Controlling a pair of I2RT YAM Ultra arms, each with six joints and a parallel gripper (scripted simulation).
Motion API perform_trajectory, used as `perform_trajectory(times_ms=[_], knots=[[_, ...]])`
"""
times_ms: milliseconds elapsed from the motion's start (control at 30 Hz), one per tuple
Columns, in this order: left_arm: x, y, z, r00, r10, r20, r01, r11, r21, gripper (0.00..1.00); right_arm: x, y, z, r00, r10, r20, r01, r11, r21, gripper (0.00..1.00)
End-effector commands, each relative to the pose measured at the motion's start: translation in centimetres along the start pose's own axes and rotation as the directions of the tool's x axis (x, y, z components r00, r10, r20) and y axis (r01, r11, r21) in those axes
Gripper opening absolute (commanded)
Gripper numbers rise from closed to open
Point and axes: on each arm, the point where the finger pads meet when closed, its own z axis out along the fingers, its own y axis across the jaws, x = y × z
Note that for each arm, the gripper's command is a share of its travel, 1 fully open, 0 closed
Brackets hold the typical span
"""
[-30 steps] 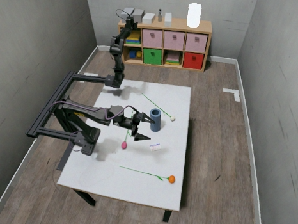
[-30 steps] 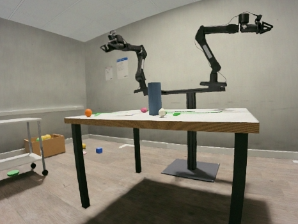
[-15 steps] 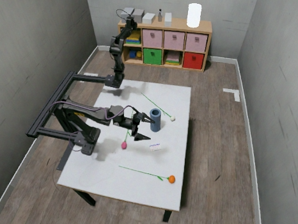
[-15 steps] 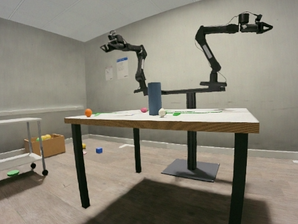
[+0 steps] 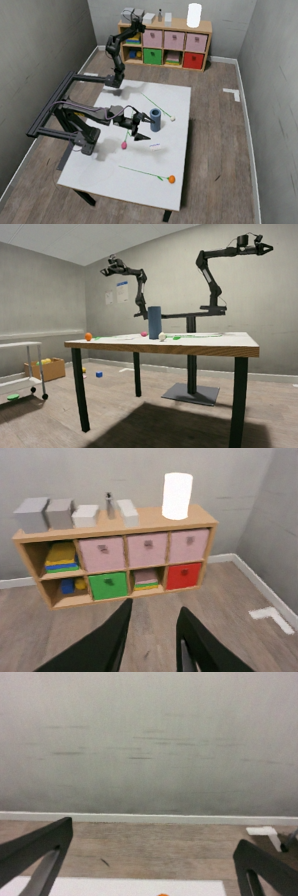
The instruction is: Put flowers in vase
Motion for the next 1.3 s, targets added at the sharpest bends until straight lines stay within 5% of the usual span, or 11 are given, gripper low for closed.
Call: perform_trajectory(times_ms=[0, 333, 400, 667, 900, 1267], knots=[[-0.3, -5.0, -0.5, 1.000, -0.004, 0.012, 0.003, 0.992, 0.129, 0.30, -0.6, 0.3, -0.2, 1.000, -0.006, 0.023, 0.006, 1.000, -0.016, 1.00], [-0.2, -22.1, -7.1, 1.000, 0.002, 0.011, -0.008, 0.819, 0.573, 0.30, -0.6, 0.3, -0.2, 1.000, -0.006, 0.023, 0.006, 1.000, -0.016, 1.00], [-0.2, -22.1, -7.1, 1.000, 0.002, 0.011, -0.008, 0.819, 0.573, 0.30, -0.6, 0.3, -0.2, 1.000, -0.006, 0.023, 0.006, 1.000, -0.016, 1.00], [0.1, -32.4, -17.9, 1.000, 0.006, 0.014, -0.015, 0.537, 0.843, 0.30, -0.6, 0.3, -0.2, 1.000, -0.006, 0.023, 0.006, 1.000, -0.016, 1.00], [0.3, -36.6, -27.0, 1.000, 0.009, 0.016, -0.018, 0.299, 0.954, 0.30, -0.6, 0.3, -0.2, 1.000, -0.006, 0.023, 0.006, 1.000, -0.016, 1.00], [0.4, -38.0, -33.3, 1.000, 0.010, 0.018, -0.019, 0.136, 0.990, 0.30, -0.6, 0.3, -0.2, 1.000, -0.006, 0.023, 0.006, 1.000, -0.016, 1.00]])
